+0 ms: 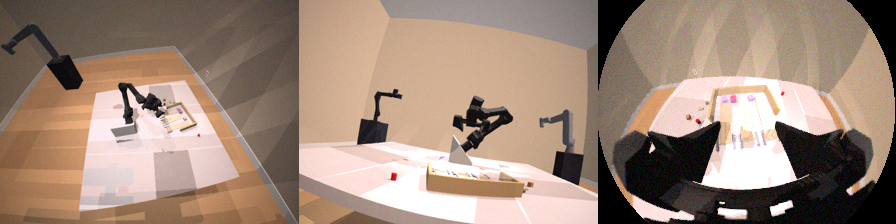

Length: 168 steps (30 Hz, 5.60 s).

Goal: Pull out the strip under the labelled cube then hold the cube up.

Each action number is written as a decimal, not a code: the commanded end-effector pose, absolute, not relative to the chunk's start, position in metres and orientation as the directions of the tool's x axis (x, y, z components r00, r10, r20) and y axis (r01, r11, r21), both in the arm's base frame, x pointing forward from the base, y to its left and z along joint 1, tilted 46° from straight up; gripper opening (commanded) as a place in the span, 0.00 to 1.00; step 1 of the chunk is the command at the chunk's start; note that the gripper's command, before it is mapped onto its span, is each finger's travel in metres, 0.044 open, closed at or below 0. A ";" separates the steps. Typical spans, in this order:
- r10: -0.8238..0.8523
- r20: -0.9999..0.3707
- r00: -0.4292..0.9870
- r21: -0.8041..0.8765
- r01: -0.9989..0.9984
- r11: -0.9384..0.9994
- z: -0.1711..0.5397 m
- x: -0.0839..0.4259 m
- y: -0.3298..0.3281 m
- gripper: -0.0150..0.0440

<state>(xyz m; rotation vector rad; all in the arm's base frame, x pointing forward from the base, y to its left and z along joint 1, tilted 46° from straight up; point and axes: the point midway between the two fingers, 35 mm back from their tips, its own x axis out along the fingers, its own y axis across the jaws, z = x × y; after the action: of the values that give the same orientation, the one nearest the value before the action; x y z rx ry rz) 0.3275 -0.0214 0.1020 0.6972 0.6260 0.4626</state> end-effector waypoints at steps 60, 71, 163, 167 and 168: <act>0.703 -0.700 -0.128 0.701 -0.311 0.642 0.067 0.356 0.148 0.25; 0.703 -0.699 -0.128 0.702 -0.311 0.641 0.054 0.353 0.160 0.25; 0.705 -0.697 -0.129 0.704 -0.311 0.639 0.033 0.344 0.178 0.25; 0.705 -0.697 -0.129 0.704 -0.310 0.639 0.031 0.338 0.175 0.25; 0.705 -0.697 -0.129 0.704 -0.310 0.639 0.031 0.337 0.175 0.25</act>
<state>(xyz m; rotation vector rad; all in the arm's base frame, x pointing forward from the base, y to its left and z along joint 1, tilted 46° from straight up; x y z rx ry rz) 0.3464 0.1748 0.0364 0.3510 1.4360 0.8995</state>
